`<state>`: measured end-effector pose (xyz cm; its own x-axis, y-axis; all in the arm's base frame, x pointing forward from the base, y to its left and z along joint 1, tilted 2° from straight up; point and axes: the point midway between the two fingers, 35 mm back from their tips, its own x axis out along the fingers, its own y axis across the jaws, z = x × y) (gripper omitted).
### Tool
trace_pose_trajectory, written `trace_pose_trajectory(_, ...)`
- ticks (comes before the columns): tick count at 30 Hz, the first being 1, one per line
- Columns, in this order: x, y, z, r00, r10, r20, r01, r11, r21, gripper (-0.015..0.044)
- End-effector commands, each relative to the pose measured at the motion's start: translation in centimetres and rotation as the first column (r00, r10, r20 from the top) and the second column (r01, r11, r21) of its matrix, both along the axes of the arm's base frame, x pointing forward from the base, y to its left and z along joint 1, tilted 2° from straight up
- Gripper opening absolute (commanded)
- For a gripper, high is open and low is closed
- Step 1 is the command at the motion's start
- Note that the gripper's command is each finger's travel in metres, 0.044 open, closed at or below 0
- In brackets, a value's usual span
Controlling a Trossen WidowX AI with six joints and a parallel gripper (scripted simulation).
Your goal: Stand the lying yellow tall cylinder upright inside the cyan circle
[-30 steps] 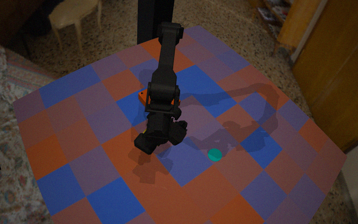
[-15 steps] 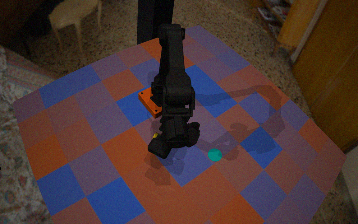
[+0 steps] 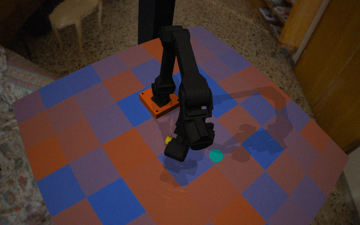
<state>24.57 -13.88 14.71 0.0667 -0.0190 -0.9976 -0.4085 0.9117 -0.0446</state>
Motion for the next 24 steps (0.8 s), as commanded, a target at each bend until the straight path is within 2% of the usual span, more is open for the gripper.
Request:
trace_pose_trajectory(1,0.9,0.8,0.3,1.000,0.019,0.003,-0.019,1.000,-0.007,0.0105)
trace_pose_trajectory(24,4.8,5.5,1.1,0.993,0.120,0.004,-0.120,0.993,-0.004,0.0105)
